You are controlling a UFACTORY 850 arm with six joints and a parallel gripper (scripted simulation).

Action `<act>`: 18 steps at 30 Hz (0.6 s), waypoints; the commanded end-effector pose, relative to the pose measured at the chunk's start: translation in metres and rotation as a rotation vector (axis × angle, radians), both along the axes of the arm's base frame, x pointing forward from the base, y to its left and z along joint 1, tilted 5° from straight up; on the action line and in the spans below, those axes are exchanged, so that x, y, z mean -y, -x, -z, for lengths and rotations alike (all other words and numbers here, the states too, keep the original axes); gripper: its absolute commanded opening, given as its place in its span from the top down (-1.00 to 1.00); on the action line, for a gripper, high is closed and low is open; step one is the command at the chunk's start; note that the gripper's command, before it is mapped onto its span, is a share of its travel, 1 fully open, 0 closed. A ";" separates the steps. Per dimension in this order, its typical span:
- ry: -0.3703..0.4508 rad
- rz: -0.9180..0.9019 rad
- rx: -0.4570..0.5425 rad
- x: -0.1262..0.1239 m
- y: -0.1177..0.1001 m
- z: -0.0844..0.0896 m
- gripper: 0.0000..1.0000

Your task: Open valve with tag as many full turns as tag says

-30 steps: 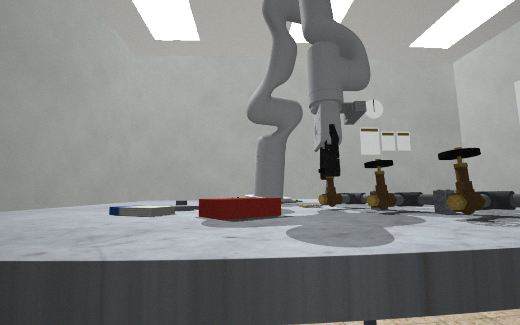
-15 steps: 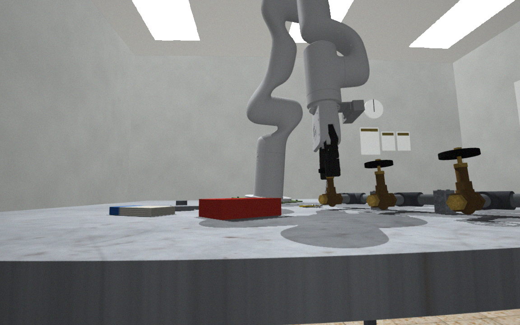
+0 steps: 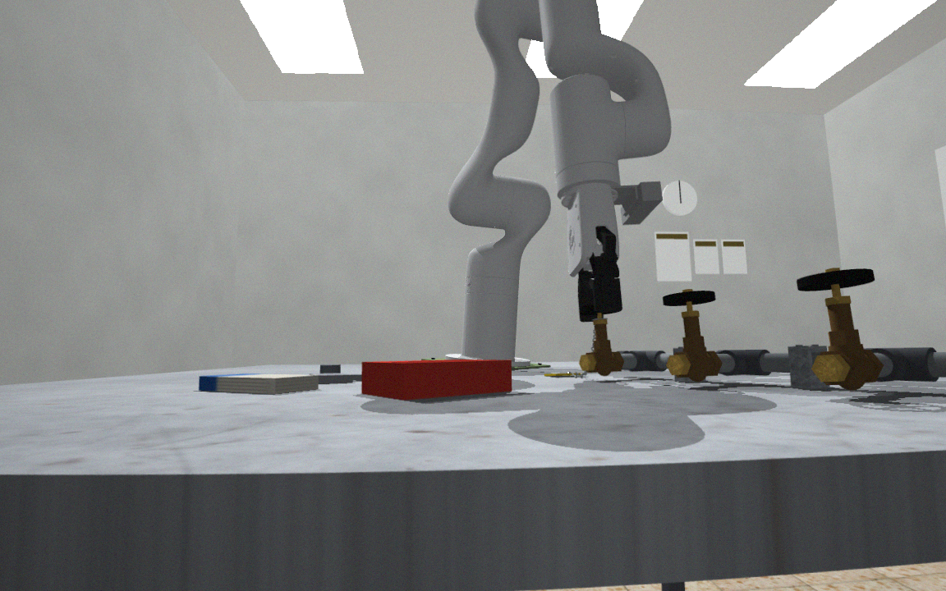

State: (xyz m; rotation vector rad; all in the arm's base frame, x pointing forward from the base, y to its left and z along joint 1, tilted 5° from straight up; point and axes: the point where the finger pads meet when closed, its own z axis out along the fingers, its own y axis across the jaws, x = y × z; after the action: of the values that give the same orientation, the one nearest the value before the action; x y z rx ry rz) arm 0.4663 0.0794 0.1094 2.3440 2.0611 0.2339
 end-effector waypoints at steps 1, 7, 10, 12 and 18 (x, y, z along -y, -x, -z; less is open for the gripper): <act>-0.001 0.000 0.002 0.000 -0.001 -0.001 -1.00; -0.001 0.000 0.002 0.000 -0.001 -0.001 -1.00; -0.001 0.000 0.002 0.000 -0.001 -0.001 -1.00; -0.001 0.000 0.002 0.000 -0.001 -0.001 -1.00; -0.002 0.011 0.001 0.000 -0.001 -0.001 -1.00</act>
State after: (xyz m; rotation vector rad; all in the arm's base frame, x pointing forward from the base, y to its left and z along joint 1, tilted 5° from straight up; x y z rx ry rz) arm 0.4664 0.0795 0.1094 2.3454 2.0598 0.2346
